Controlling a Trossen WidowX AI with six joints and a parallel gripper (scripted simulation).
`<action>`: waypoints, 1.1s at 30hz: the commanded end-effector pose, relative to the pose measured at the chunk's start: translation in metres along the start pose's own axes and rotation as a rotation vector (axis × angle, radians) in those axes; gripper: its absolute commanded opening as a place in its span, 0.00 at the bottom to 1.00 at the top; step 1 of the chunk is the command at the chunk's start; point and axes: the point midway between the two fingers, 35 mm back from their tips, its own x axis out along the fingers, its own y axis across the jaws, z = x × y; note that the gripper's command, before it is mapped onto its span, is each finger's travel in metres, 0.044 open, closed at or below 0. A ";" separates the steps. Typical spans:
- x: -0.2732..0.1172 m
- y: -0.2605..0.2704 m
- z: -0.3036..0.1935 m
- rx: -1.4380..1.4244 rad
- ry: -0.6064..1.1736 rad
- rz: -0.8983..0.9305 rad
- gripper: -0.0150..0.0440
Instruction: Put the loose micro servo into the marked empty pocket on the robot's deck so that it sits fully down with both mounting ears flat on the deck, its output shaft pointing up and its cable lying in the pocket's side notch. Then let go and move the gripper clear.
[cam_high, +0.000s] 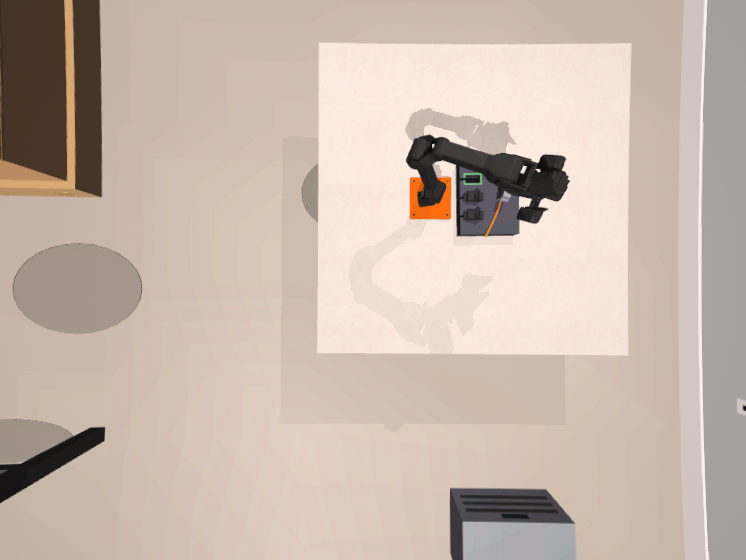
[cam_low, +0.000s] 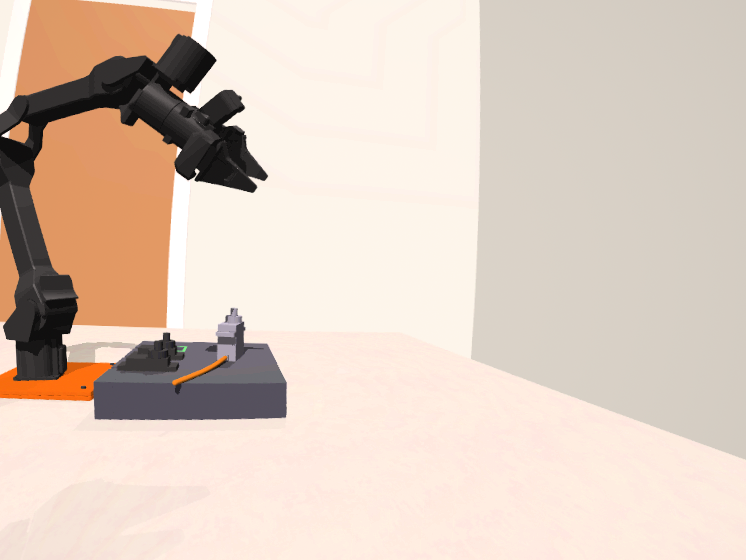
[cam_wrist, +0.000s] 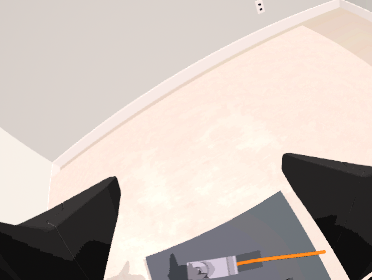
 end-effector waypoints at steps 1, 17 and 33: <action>0.014 -0.001 -0.010 -0.111 0.076 -0.017 1.00; 0.046 -0.001 -0.051 -0.496 0.335 -0.010 1.00; 0.066 0.001 -0.093 -0.901 0.604 0.082 1.00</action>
